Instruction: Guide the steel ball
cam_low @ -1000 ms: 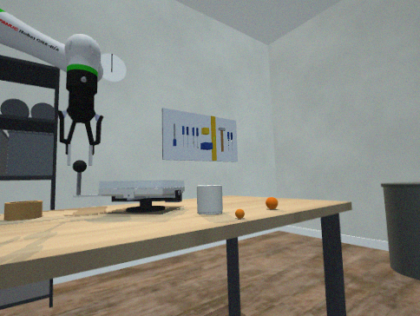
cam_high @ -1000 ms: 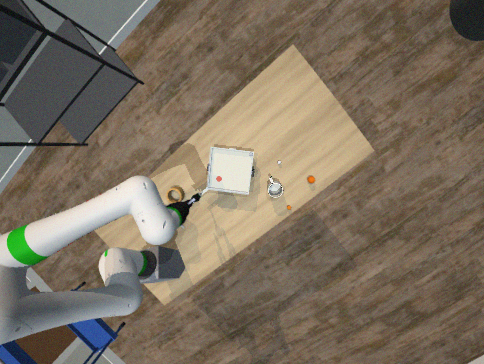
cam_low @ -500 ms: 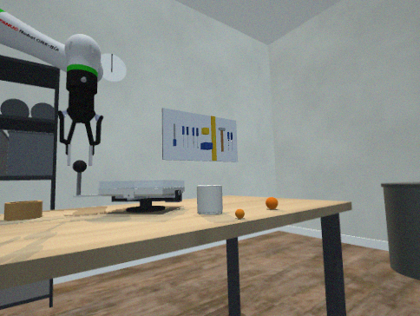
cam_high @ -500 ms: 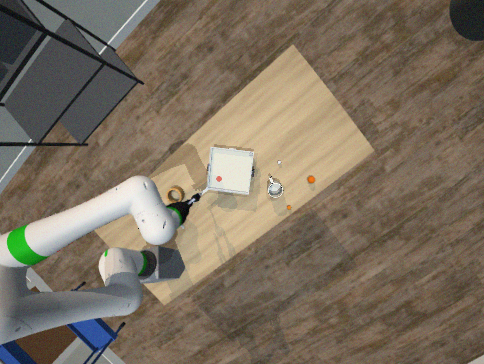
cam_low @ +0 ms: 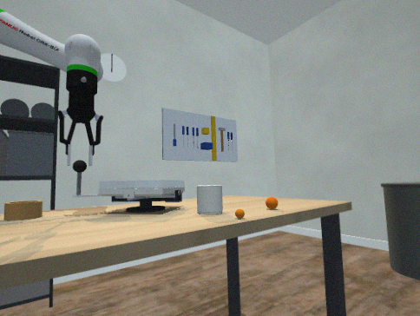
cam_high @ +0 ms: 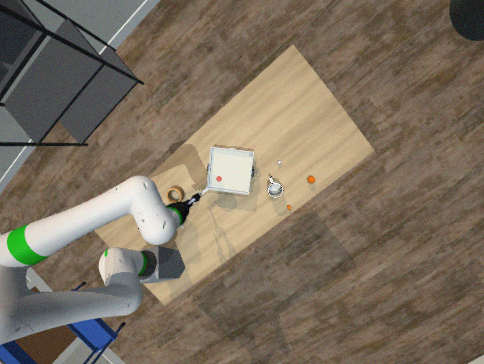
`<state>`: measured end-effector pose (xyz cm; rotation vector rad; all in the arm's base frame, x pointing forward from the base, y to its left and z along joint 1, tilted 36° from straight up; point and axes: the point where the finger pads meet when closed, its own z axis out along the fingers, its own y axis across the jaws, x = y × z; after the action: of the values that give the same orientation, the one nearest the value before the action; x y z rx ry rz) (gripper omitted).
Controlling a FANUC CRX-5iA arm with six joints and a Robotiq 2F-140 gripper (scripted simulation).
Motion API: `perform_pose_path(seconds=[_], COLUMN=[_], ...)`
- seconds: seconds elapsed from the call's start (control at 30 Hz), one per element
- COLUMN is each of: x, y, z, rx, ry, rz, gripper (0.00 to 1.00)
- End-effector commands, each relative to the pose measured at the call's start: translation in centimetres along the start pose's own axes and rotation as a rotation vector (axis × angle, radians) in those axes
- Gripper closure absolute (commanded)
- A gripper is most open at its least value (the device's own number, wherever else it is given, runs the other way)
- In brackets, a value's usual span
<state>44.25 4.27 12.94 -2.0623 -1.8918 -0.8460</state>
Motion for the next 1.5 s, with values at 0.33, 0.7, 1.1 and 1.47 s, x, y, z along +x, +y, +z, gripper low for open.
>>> perform_pose_path(seconds=[0.33, 0.7, 1.1, 1.47], x=[0.0, 0.0, 0.0, 0.0], y=[0.0, 0.0, 0.0, 0.0], z=[0.0, 0.1, 0.8, 1.8], rx=[0.000, 0.000, 0.000, 0.000], ry=[0.000, 0.000, 0.000, 0.000], rz=[0.000, 0.000, 0.000, 0.000], gripper=[0.58, 0.58, 0.58, 0.58])
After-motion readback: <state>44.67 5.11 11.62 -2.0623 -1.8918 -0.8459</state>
